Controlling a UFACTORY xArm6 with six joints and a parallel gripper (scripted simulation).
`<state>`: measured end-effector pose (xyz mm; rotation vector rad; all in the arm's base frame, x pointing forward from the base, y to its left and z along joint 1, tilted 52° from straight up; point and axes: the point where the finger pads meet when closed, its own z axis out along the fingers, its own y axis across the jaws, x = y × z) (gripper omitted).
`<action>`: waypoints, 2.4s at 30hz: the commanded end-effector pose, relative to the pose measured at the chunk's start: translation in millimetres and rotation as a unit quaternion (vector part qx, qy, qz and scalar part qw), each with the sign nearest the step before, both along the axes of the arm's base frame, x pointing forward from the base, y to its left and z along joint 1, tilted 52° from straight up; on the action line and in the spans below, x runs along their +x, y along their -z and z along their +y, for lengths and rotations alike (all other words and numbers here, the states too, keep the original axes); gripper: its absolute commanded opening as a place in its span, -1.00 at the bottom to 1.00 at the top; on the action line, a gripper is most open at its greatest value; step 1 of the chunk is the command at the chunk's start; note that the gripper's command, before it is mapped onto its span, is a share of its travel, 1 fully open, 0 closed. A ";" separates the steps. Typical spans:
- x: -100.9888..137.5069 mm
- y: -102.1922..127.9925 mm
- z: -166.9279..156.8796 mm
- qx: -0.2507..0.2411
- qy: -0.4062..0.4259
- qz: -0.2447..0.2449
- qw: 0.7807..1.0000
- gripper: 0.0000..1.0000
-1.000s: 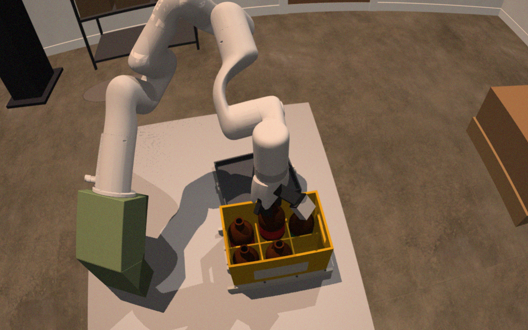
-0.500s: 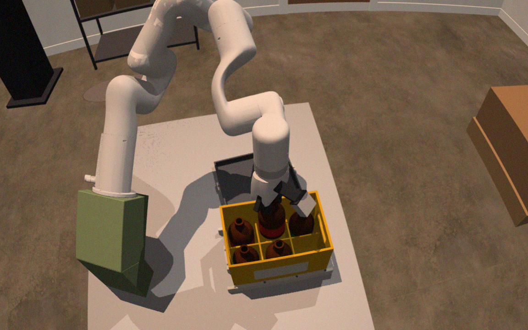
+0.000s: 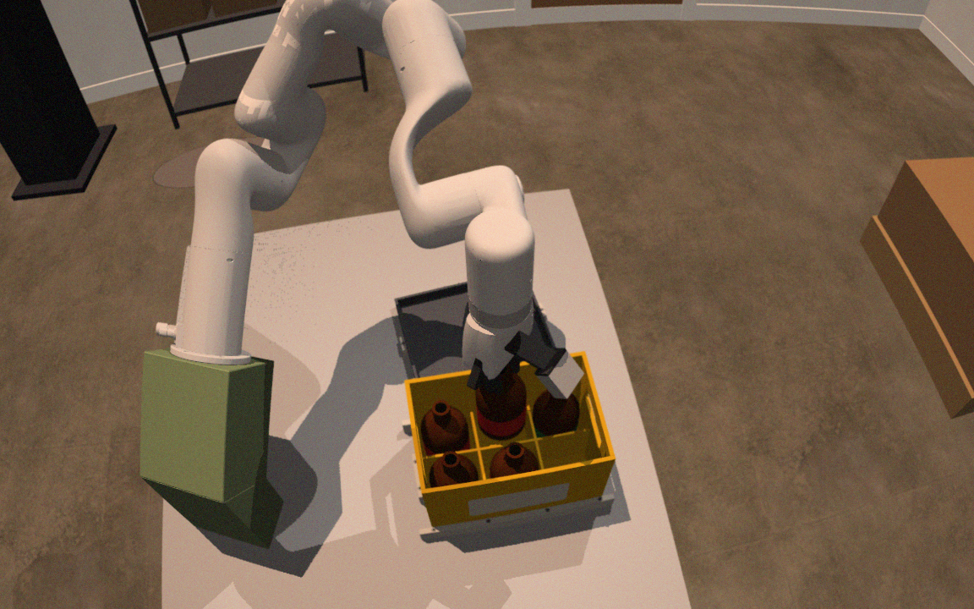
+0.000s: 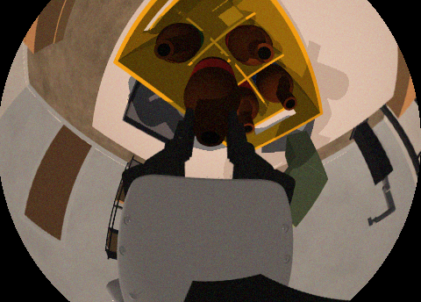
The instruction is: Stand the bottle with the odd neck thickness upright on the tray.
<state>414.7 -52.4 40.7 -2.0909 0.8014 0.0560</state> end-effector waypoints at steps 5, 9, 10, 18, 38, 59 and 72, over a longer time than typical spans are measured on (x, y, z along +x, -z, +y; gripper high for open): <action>0.8 -0.8 -1.4 -0.001 0.001 -0.001 1.000 -1.00; 0.8 -0.8 -1.4 -0.001 0.001 -0.001 1.000 -1.00; 0.8 -0.8 -1.4 -0.001 0.001 -0.001 1.000 -1.00; 0.7 -1.1 -1.7 -0.001 0.001 -0.001 1.000 -1.00; -2.4 -8.8 -11.0 -0.001 0.001 -0.001 1.000 -1.00; -7.6 -22.1 -27.0 -0.001 0.001 -0.001 1.000 -1.00; -9.0 -25.4 -31.0 -0.001 0.001 -0.001 1.000 -1.00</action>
